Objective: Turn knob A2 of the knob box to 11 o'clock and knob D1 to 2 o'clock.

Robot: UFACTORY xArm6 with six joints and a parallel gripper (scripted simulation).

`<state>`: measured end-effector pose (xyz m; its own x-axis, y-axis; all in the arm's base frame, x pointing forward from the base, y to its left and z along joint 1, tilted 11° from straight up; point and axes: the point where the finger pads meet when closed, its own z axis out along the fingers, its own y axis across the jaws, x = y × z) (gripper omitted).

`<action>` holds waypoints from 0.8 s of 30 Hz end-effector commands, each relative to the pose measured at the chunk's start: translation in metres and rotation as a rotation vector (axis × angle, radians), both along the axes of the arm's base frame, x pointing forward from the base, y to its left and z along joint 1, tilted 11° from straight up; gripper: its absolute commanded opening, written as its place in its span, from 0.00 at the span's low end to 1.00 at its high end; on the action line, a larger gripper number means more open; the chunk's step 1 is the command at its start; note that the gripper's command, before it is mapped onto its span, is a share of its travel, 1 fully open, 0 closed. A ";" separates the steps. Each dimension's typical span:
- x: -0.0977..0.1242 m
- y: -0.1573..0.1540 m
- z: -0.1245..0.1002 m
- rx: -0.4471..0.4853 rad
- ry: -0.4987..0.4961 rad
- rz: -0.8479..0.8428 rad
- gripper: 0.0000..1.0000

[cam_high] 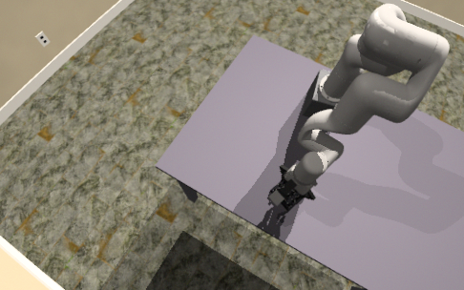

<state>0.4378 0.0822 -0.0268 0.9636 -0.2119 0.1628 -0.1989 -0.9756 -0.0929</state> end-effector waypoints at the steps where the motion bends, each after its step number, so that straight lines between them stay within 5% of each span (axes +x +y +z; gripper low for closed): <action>1: -0.009 0.003 -0.001 0.002 -0.003 0.001 1.00; 24: -0.043 0.013 -0.008 0.002 -0.002 0.001 1.00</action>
